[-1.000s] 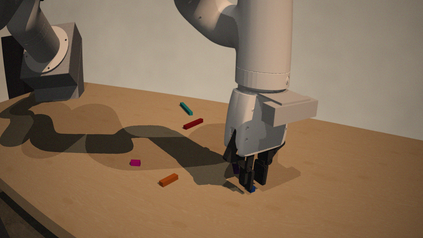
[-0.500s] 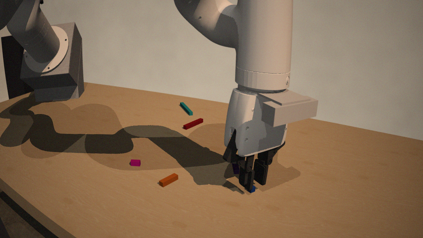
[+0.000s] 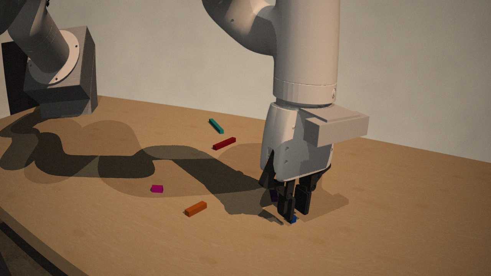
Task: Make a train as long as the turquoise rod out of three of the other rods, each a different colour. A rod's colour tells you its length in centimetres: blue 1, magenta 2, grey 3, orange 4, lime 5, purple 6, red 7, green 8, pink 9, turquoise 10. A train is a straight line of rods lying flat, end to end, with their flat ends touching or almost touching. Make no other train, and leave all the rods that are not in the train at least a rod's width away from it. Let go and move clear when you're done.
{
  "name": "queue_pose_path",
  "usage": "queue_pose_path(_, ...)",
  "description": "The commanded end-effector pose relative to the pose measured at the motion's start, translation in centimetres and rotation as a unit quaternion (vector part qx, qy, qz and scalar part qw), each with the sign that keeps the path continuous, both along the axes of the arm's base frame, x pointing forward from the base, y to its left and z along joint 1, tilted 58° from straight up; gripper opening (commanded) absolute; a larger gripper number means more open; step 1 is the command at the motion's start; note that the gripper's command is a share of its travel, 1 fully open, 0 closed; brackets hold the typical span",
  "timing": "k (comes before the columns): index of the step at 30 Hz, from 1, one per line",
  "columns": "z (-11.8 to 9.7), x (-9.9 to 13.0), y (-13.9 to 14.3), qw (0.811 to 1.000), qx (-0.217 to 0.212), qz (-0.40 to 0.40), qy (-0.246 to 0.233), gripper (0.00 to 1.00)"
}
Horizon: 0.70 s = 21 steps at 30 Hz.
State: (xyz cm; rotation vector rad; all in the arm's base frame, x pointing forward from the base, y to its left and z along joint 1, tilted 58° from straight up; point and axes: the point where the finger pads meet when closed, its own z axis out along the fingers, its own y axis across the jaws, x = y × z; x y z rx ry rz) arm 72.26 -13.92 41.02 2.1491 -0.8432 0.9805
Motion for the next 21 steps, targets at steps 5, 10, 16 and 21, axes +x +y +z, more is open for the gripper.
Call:
queue_pose_path(5,0.08,0.03,0.06,1.000,0.000,0.000,-0.001,0.24)
queue_pose_path(10,0.05,0.05,0.02,1.000,0.000,0.000,-0.001,0.24)
queue_pose_path(16,-0.12,0.18,-0.22,1.000,0.000,0.000,-0.001,0.24)
queue_pose_path(21,-0.34,0.35,-0.54,1.000,0.000,0.000,-0.001,0.24)
